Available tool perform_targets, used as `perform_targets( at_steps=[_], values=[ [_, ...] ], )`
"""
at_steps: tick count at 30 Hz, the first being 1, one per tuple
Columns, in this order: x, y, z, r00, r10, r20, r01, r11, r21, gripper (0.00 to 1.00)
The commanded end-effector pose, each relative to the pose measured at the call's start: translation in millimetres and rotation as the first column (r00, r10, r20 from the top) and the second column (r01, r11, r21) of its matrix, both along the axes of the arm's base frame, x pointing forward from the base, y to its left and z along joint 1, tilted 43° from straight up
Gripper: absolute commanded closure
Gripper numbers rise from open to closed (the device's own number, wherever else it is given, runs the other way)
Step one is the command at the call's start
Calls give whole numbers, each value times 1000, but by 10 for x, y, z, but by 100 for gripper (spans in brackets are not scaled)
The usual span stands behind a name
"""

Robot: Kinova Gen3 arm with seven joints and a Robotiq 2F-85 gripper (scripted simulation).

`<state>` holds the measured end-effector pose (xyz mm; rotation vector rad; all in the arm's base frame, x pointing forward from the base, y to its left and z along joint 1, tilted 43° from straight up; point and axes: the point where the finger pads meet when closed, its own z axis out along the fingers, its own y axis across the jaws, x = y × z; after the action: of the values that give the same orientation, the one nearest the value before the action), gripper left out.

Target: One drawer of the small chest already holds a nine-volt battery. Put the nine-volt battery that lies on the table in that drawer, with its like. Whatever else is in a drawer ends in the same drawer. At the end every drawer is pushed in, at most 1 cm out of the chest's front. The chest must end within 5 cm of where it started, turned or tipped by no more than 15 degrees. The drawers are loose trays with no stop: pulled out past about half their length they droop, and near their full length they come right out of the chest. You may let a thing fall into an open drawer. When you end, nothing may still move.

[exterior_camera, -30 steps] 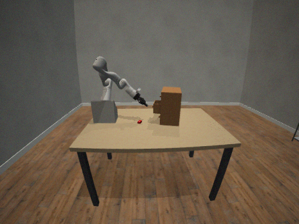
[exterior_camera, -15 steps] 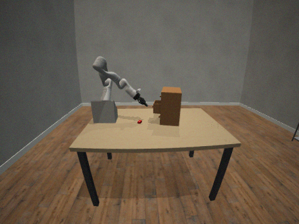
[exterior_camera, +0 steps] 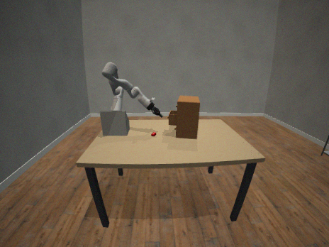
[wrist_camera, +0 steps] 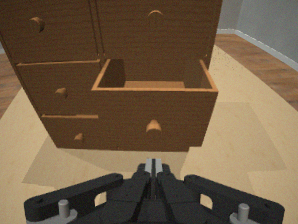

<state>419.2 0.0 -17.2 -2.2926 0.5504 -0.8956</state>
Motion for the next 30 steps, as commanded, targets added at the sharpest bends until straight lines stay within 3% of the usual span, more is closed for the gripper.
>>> perform_targets(
  at_steps=[1, 30],
  values=[
    [3, -6, 3, 1000, -1, 1, 1, 1000, -1, 100],
    [57, -10, -5, 1000, -1, 1, 1, 1000, -1, 100]
  ],
)
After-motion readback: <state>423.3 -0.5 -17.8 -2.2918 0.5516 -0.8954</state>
